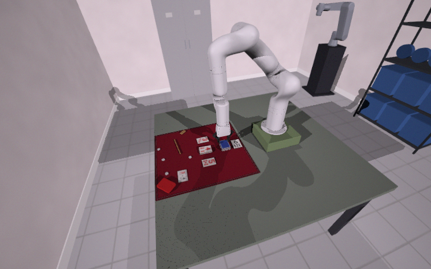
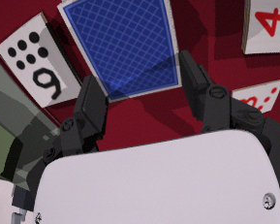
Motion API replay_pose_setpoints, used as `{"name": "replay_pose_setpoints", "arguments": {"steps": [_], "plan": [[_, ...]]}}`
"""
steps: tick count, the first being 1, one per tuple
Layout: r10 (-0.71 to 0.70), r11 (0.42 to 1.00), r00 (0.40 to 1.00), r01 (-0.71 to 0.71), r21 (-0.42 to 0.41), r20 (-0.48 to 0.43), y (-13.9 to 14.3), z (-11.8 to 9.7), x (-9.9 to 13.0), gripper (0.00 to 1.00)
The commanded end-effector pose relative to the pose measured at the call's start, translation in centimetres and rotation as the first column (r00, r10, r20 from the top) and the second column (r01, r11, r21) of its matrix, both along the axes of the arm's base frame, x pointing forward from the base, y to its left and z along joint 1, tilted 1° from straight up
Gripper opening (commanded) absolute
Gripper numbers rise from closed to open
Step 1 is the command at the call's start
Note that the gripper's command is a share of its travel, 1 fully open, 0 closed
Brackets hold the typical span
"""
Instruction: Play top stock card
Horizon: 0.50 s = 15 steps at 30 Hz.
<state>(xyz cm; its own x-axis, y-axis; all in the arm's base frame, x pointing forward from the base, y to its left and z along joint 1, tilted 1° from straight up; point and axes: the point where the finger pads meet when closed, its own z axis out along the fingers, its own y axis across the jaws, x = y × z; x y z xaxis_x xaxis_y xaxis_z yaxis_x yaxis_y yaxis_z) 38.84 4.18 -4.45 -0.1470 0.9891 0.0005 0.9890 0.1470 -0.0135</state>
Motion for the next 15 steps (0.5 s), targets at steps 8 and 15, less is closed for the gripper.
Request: {"name": "replay_pose_setpoints", "arguments": {"steps": [8, 15], "plan": [[0.0, 1.0, 1.0, 0.0, 0.0, 0.001, 0.0, 0.4, 0.1, 0.6], [0.0, 1.0, 1.0, 0.0, 0.0, 0.001, 0.0, 1.4, 0.1, 0.6]]}}
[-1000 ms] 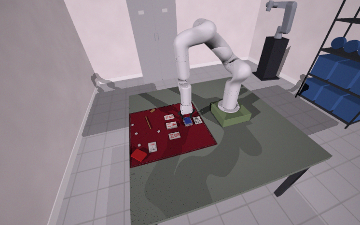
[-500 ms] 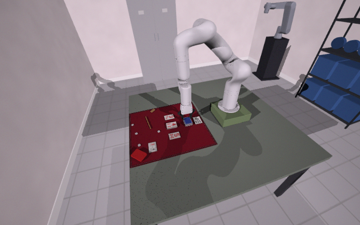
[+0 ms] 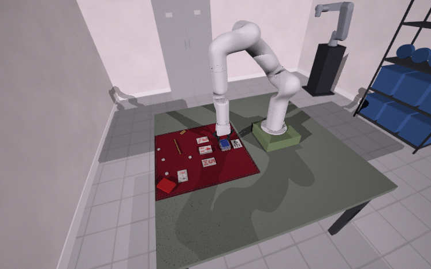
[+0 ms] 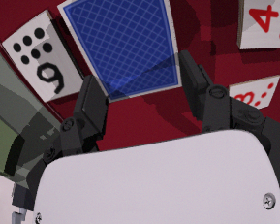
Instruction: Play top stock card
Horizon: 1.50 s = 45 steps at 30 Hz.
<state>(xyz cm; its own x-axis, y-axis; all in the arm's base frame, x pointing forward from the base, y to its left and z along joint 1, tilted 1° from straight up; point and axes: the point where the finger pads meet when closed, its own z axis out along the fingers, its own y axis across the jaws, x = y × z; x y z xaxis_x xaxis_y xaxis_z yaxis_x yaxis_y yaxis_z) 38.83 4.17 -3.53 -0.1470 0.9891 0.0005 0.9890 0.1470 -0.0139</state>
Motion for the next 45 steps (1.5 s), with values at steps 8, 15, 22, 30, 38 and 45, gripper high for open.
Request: {"name": "replay_pose_setpoints", "arguments": {"steps": [8, 15, 22, 30, 38, 45], "plan": [[0.0, 1.0, 1.0, 0.0, 0.0, 0.002, 0.0, 2.0, 0.1, 0.6], [0.0, 1.0, 1.0, 0.0, 0.0, 0.002, 0.0, 4.1, 0.1, 0.6], [0.0, 1.0, 1.0, 0.0, 0.0, 0.002, 0.0, 6.2, 0.2, 0.6], [0.0, 1.0, 1.0, 0.0, 0.0, 0.002, 0.0, 7.7, 0.2, 0.6], [0.0, 1.0, 1.0, 0.0, 0.0, 0.002, 0.0, 8.8, 0.2, 0.6], [0.0, 1.0, 1.0, 0.0, 0.0, 0.002, 0.0, 9.1, 0.2, 0.6]]}}
